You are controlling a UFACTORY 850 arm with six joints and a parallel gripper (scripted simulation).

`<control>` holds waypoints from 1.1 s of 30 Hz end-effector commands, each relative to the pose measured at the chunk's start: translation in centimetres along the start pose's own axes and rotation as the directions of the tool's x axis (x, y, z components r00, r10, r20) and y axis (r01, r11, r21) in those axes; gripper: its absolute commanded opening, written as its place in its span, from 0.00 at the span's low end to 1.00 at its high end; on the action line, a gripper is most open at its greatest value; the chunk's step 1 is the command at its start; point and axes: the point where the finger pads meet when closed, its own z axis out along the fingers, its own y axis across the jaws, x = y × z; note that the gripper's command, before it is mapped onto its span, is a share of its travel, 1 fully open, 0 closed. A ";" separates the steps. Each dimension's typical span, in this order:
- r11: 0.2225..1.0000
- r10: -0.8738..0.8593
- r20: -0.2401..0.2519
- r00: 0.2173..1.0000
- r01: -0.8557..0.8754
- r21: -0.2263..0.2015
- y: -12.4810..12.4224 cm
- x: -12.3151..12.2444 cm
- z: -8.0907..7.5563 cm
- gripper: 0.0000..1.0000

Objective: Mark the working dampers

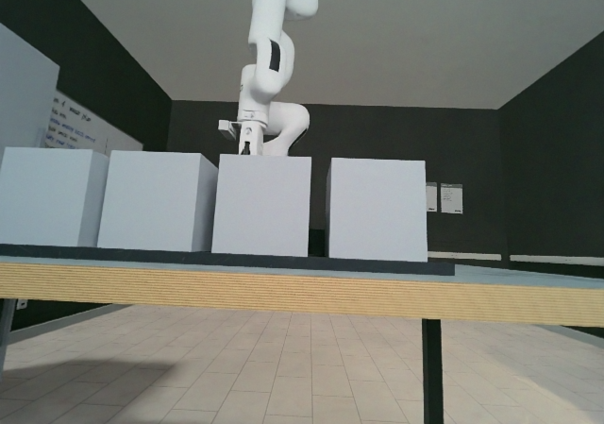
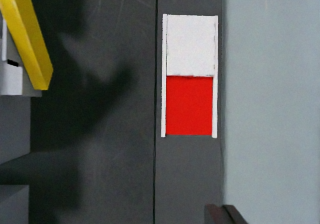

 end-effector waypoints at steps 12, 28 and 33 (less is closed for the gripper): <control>0.999 -0.002 0.021 1.000 0.001 0.036 -0.1 0.0 1.3 0.00; 0.999 -0.002 0.021 1.000 0.001 0.036 -0.1 0.0 2.1 0.00; 0.999 -0.002 0.021 1.000 0.001 0.036 -0.1 0.0 2.2 0.00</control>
